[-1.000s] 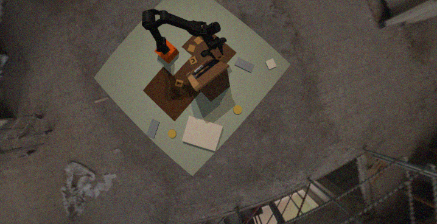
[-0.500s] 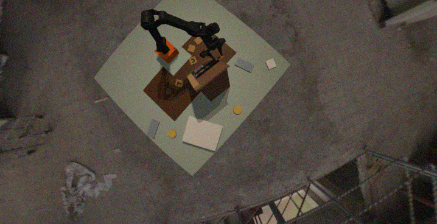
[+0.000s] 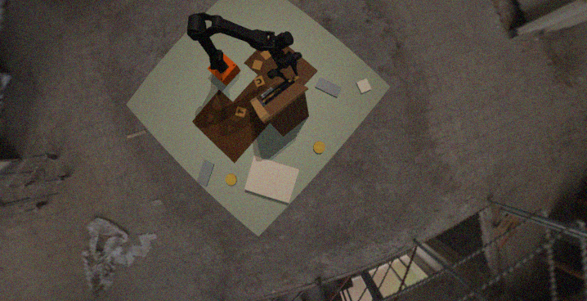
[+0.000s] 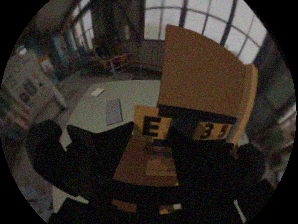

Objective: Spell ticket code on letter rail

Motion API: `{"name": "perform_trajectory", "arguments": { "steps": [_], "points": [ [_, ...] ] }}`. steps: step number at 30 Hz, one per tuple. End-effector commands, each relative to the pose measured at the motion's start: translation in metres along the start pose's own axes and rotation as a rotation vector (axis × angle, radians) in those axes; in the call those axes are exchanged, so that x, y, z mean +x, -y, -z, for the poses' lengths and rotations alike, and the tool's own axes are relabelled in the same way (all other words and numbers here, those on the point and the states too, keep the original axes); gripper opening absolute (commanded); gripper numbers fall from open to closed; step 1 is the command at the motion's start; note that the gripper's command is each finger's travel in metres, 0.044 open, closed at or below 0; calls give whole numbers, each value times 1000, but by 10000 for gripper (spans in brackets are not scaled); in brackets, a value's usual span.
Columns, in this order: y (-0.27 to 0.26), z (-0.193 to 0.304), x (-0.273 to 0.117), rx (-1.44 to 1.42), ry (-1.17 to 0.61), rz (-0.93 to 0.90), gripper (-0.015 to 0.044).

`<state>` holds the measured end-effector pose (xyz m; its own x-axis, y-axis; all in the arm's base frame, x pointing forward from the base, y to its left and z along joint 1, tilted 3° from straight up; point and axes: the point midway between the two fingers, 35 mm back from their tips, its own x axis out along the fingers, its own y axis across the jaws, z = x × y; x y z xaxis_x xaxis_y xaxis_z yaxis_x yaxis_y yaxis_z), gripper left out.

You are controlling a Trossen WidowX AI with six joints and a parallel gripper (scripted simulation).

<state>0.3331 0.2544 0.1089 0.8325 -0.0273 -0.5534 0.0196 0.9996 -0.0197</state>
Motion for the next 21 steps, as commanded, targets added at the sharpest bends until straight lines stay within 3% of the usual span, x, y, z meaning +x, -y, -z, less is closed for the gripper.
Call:
{"name": "perform_trajectory", "arguments": {
  "steps": [1,21],
  "points": [
    [3,1,0,-8,-2,-1,0],
    [13,2,0,-9,-2,-1,0]
  ]
}}
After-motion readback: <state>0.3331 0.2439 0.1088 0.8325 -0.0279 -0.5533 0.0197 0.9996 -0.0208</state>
